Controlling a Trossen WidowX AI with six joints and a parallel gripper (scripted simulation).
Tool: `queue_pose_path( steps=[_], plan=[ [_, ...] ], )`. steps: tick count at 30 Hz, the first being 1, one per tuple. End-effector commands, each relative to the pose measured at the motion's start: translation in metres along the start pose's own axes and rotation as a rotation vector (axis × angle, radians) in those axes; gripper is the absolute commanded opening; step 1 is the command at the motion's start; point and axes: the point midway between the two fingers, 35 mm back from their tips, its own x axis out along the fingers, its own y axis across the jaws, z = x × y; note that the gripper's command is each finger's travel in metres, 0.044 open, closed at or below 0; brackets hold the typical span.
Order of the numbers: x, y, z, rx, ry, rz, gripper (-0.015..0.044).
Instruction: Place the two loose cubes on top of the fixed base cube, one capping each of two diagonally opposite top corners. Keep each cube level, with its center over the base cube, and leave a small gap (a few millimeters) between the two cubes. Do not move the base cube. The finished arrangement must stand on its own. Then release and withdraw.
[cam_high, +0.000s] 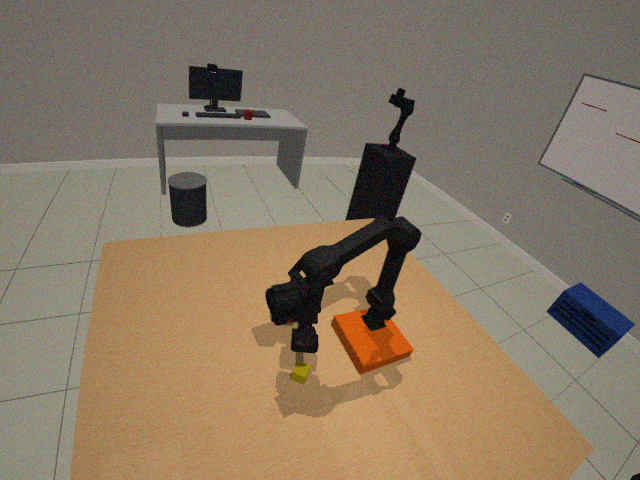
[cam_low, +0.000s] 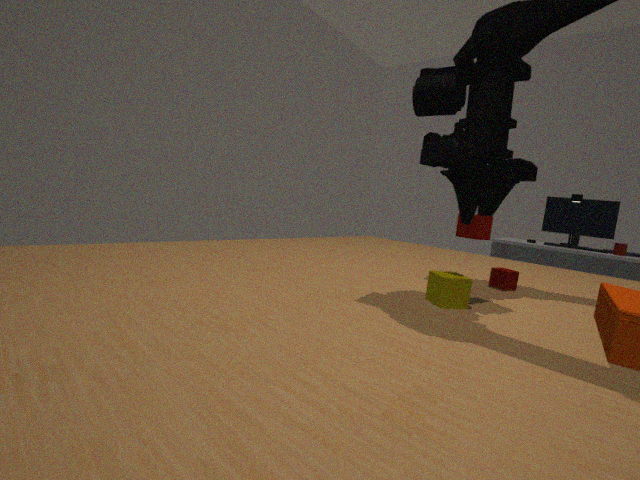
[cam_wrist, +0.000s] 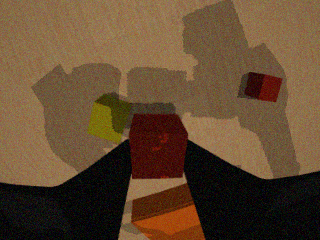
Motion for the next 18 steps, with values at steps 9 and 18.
queue_pose_path(
  steps=[9, 18],
  plan=[
    [0.011, 0.04, 0.004, -0.326, -0.005, 0.009, 0.0105],
    [0.018, 0.059, 0.003, -0.493, -0.005, 0.01, 0.0105]
  ],
)
